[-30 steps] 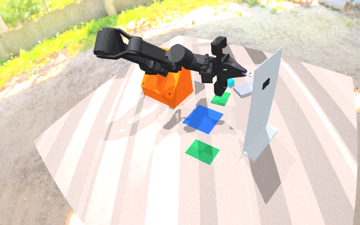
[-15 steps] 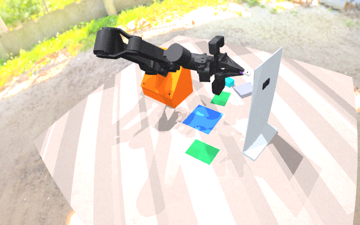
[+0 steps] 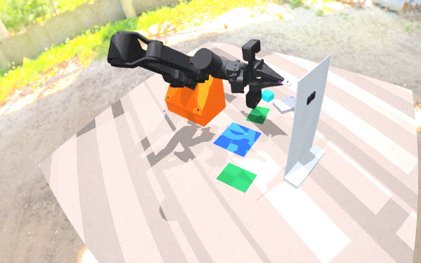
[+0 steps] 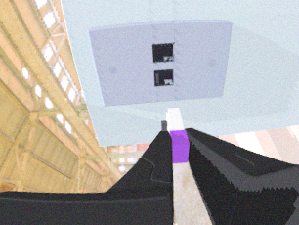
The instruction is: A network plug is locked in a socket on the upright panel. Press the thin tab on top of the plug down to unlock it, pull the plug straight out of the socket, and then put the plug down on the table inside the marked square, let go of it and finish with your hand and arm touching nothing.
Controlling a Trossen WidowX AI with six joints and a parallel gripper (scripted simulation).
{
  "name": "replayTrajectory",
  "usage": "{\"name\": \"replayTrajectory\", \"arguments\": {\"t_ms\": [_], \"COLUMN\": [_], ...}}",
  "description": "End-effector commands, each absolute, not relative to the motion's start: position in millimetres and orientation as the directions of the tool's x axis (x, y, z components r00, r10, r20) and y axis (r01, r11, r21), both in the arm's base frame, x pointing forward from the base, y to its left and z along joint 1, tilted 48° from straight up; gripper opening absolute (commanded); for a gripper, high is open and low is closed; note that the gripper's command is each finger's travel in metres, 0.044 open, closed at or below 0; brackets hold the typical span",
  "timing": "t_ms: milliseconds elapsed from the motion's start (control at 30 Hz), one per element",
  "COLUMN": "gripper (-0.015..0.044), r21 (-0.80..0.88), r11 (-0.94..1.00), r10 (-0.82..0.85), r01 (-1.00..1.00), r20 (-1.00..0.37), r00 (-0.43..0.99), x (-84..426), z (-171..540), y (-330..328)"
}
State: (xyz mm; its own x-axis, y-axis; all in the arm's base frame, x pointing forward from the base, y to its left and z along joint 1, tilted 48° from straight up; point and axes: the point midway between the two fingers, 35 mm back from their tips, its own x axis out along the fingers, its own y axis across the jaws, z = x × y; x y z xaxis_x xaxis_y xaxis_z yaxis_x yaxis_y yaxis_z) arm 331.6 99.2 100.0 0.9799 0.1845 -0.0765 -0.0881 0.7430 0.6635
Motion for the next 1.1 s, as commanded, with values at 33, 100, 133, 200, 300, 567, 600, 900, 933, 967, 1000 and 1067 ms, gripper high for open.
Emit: {"name": "replayTrajectory", "arguments": {"t_ms": [33, 100, 133, 200, 300, 567, 600, 900, 933, 967, 1000, 1067], "gripper": [0.0000, 0.0000, 0.0000, 0.0000, 0.0000, 0.0000, 0.0000, 0.0000, 0.0000, 0.0000, 0.0000, 0.0000], "r21": [0.667, 0.667, 0.667, 0.668, 0.668, 0.669, 0.669, 0.640, 0.631, 0.621, 0.612, 0.593], "r11": [0.740, 0.740, 0.740, 0.739, 0.739, 0.738, 0.738, 0.768, 0.776, 0.784, 0.791, 0.804], "r10": [0.183, 0.183, 0.183, 0.183, 0.182, 0.181, 0.181, 0.147, 0.138, 0.128, 0.118, 0.098], "r01": [-0.088, -0.088, -0.087, -0.087, -0.086, -0.084, -0.084, -0.032, -0.017, -0.002, 0.013, 0.042], "r20": [-0.074, -0.074, -0.074, -0.075, -0.075, -0.076, -0.076, -0.128, -0.143, -0.158, -0.173, -0.202], "r00": [0.980, 0.980, 0.980, 0.980, 0.980, 0.981, 0.981, 0.981, 0.980, 0.979, 0.978, 0.974], "x": [329, 327, 326, 324, 321, 312, 311, 311, 311, 312, 313, 314], "z": [108, 111, 112, 115, 119, 130, 132, 127, 124, 122, 120, 115], "y": [108, 112, 114, 117, 122, 134, 135, 128, 125, 122, 119, 112]}}
